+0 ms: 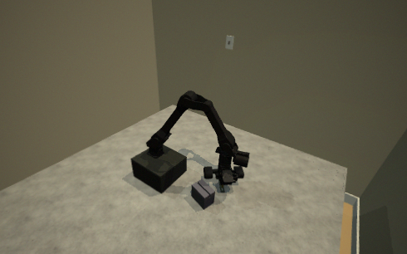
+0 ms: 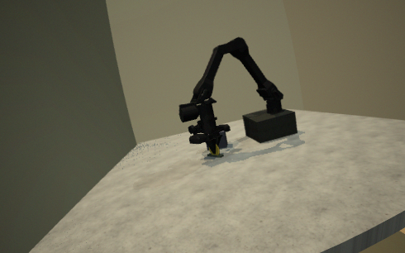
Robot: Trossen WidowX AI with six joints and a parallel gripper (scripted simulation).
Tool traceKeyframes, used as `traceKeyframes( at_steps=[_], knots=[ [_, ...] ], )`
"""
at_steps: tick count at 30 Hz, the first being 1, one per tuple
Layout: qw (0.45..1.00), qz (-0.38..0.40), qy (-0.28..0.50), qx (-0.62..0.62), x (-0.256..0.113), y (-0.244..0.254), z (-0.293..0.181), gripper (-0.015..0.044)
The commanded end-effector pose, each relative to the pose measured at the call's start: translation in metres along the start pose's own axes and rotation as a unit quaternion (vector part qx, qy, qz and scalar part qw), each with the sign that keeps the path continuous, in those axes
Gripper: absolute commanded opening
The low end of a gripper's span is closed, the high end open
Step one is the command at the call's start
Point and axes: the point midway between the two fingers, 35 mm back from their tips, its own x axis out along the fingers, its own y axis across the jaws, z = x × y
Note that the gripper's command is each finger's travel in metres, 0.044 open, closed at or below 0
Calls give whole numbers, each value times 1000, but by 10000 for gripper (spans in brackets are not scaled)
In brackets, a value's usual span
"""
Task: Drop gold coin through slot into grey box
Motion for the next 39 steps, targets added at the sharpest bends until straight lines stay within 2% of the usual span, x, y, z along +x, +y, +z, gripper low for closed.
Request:
traceKeyframes(
  at_steps=[1,34,39],
  knots=[
    [1000,0,-1,3,-7,1,1,0],
    [1000,0,-2,2,-90,2,1,0],
    [1000,0,-2,-9,-94,1,1,0]
  ],
)
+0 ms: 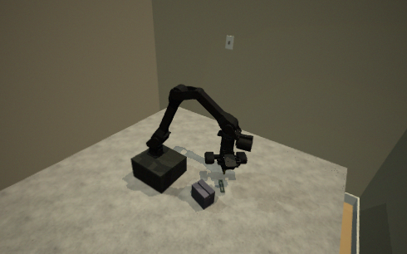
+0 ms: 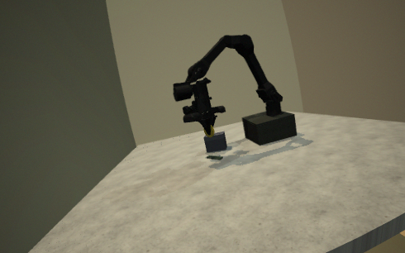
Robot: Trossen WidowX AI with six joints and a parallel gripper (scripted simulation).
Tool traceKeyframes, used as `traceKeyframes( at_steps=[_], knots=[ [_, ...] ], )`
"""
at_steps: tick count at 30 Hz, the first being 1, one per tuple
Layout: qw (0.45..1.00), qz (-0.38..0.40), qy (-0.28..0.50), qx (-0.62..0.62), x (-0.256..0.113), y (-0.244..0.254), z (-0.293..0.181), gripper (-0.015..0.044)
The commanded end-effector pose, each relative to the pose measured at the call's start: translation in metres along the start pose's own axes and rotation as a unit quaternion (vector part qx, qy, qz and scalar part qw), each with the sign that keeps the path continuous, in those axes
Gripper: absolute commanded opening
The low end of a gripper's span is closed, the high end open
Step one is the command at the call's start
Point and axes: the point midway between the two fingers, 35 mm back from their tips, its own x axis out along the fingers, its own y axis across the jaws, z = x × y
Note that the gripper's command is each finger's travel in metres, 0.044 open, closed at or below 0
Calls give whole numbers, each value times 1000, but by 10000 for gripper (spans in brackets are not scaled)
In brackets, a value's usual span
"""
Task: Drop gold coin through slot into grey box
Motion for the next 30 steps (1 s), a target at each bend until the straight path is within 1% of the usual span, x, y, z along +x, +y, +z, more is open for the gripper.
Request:
traceKeyframes(
  at_steps=[1,9,17,24,30],
  knots=[
    [1000,2,-2,-25,-4,1,0,0],
    [987,2,-2,-162,-5,-1,-1,0],
    [956,2,-3,-294,-5,-3,-2,0],
    [952,2,-3,-305,-5,-3,-2,0],
    [952,1,-3,-305,-6,-12,9,0]
  ],
)
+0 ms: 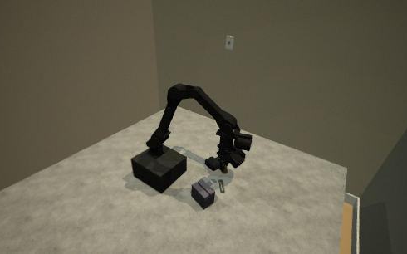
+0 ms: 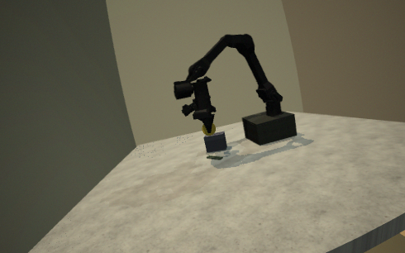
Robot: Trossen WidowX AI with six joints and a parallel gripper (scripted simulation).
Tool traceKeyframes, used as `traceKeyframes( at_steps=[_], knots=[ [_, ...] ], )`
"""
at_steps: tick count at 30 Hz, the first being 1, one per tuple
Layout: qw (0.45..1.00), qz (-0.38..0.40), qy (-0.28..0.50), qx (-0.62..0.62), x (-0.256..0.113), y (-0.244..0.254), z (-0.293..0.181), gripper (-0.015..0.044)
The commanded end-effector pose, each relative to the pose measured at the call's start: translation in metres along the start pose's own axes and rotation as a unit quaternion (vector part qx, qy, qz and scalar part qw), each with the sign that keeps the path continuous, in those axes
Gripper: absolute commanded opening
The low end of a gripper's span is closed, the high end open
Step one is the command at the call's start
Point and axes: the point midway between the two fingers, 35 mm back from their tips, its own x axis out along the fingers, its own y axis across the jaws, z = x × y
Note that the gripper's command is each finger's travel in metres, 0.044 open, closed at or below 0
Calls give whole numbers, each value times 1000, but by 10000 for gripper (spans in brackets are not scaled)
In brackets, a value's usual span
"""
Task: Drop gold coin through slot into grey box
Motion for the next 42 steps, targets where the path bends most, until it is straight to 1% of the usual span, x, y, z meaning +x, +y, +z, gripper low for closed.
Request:
traceKeyframes(
  at_steps=[1,42],
  knots=[
    [1000,-2,2,-1,1,-11,1,0],
    [1000,-6,2,-1,1,-117,4,0]
  ],
)
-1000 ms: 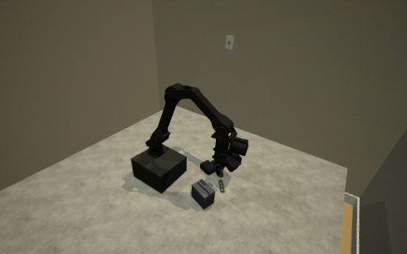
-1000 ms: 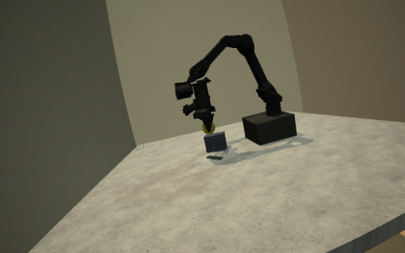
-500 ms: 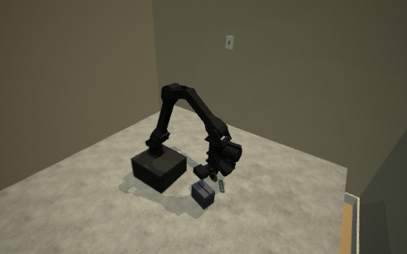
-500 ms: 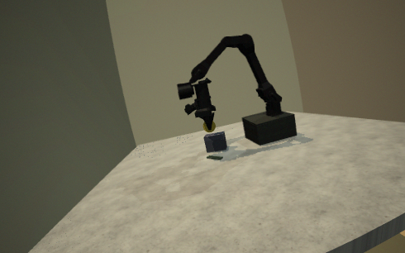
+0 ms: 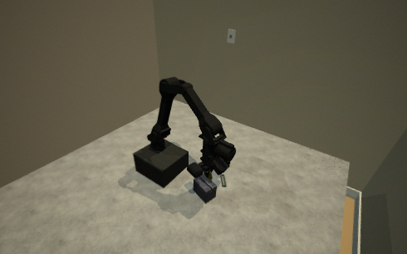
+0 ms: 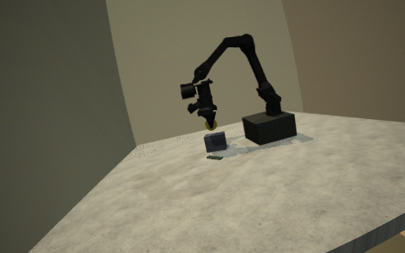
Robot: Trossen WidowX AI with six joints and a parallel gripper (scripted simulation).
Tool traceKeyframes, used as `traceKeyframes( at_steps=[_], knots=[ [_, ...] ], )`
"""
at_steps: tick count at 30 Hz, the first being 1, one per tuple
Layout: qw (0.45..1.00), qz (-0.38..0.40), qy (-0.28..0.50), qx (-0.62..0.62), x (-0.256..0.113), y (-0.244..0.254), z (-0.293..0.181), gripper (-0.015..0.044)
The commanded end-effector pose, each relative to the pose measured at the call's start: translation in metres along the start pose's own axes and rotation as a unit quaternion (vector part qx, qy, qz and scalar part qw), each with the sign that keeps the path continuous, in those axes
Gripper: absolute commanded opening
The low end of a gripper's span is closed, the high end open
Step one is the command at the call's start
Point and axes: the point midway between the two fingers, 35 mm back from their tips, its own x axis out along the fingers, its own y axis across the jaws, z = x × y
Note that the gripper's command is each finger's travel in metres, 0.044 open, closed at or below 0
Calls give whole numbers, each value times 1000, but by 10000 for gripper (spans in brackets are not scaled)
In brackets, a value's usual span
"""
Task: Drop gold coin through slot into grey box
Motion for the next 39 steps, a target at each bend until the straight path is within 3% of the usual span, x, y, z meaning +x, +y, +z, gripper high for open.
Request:
traceKeyframes(
  at_steps=[1,39],
  knots=[
    [1000,1,1,-2,1,-9,-3,0],
    [1000,0,-1,-4,1,-10,-3,0]
  ],
)
